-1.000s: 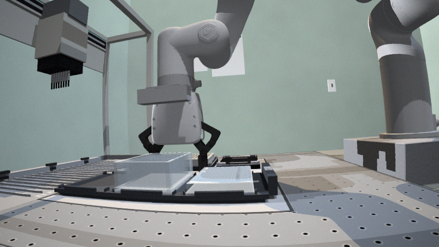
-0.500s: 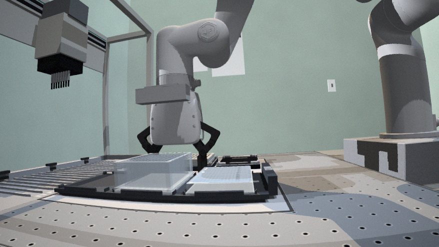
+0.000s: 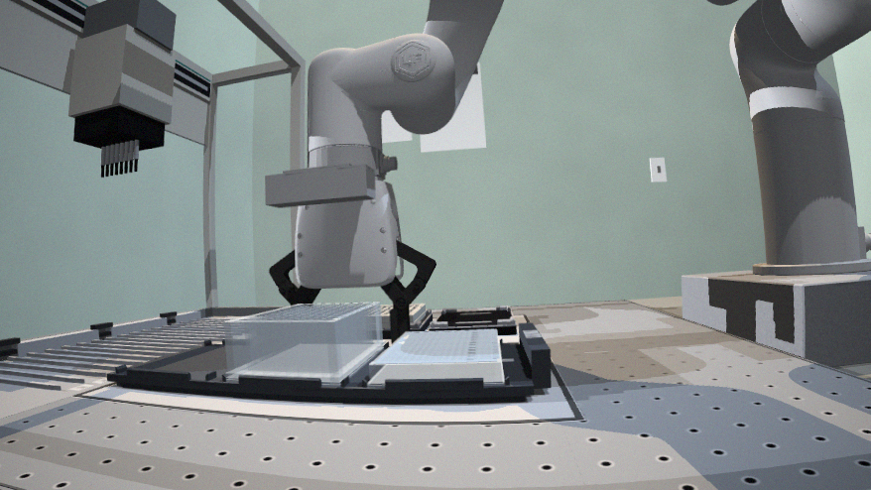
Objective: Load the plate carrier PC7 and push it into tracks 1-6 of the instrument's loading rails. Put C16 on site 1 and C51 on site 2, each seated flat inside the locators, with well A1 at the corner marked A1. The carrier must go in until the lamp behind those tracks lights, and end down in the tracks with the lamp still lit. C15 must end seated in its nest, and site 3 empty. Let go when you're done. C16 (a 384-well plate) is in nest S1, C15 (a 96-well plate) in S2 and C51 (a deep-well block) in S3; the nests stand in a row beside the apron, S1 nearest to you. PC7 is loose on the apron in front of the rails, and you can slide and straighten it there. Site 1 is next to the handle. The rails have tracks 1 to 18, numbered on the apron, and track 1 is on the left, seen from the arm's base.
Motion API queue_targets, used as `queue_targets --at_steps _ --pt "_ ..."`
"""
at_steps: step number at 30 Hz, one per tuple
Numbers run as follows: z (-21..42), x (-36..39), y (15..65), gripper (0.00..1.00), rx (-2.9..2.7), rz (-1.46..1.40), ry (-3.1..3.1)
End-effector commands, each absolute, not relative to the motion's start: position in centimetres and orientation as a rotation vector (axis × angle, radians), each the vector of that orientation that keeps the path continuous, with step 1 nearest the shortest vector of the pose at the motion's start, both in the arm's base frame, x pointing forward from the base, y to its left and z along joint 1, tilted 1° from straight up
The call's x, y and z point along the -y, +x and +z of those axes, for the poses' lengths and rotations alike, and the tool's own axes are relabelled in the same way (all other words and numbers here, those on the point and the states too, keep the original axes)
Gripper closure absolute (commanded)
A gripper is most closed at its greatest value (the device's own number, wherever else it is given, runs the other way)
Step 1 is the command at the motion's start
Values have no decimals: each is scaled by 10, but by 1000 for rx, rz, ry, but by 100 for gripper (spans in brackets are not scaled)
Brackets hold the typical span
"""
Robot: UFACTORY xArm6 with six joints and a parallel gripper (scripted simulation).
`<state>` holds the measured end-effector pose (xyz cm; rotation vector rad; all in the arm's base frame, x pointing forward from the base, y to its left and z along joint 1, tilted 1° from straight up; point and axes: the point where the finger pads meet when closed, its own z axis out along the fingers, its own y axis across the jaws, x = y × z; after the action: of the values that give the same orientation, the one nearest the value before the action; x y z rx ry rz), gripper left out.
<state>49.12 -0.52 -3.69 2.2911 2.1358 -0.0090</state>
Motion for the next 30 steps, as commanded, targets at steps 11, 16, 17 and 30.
queue_targets --at_steps 11,16,17,30 --pt "-36 -1 493 0 -2134 -4 2289" --pt "-36 -3 493 0 -2134 -4 2289" --pt "-36 -4 493 0 -2134 -4 2289" --pt "-36 -9 494 0 -2134 -4 2289"
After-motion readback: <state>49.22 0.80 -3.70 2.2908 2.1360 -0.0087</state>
